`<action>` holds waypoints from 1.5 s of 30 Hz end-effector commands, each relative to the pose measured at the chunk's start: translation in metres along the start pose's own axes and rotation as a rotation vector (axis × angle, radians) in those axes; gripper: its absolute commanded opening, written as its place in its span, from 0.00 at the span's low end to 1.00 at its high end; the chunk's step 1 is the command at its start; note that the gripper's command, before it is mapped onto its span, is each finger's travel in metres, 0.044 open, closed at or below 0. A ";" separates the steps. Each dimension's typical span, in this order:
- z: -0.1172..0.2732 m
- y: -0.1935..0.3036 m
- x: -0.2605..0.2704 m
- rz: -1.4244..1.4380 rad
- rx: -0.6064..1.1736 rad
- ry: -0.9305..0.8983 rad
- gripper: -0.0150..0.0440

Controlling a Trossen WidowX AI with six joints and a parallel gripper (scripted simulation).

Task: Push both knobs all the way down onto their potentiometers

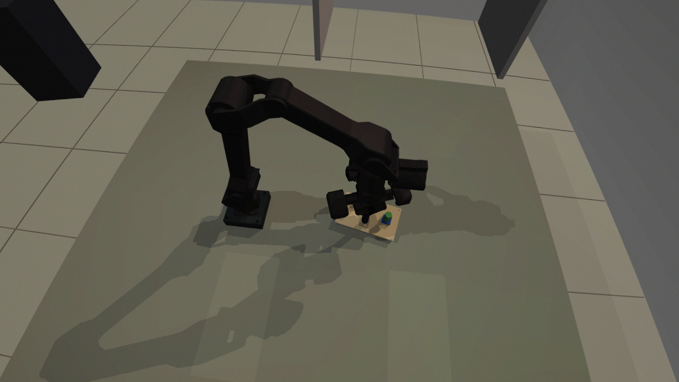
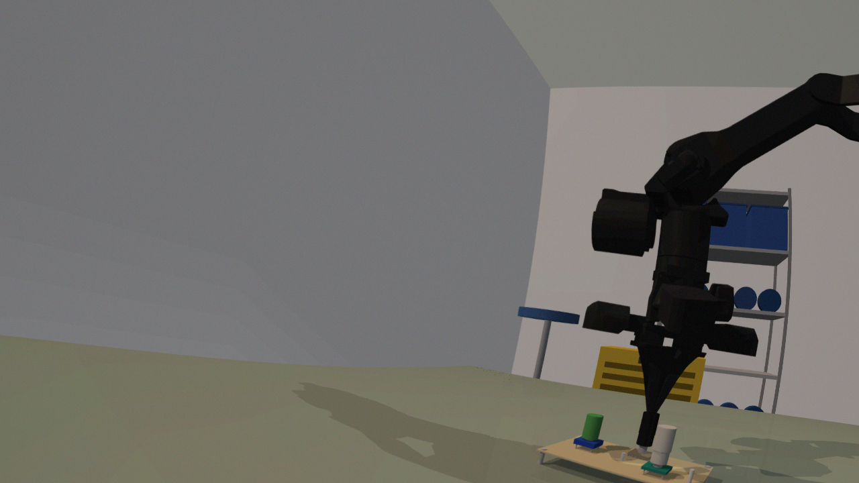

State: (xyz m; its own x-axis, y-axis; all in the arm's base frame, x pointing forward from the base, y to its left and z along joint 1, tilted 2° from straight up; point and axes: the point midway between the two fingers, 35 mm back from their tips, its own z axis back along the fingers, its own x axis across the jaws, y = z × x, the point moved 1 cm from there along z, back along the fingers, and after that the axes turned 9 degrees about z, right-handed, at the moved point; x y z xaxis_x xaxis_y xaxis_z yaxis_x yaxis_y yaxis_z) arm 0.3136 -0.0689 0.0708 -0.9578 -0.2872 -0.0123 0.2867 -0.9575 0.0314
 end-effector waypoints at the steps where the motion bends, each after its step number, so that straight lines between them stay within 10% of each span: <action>1: -0.018 0.002 -0.002 0.002 -0.010 -0.021 0.25; 38: 0.026 0.002 -0.003 0.002 -0.010 -0.021 0.25; 45: 0.020 0.002 -0.003 0.001 -0.012 -0.023 0.57</action>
State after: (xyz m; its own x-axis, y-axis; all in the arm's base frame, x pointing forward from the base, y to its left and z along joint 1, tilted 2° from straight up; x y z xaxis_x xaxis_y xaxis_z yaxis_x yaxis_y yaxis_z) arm 0.3164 -0.0694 0.0913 -0.9577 -0.2875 0.0104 0.2877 -0.9575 0.0190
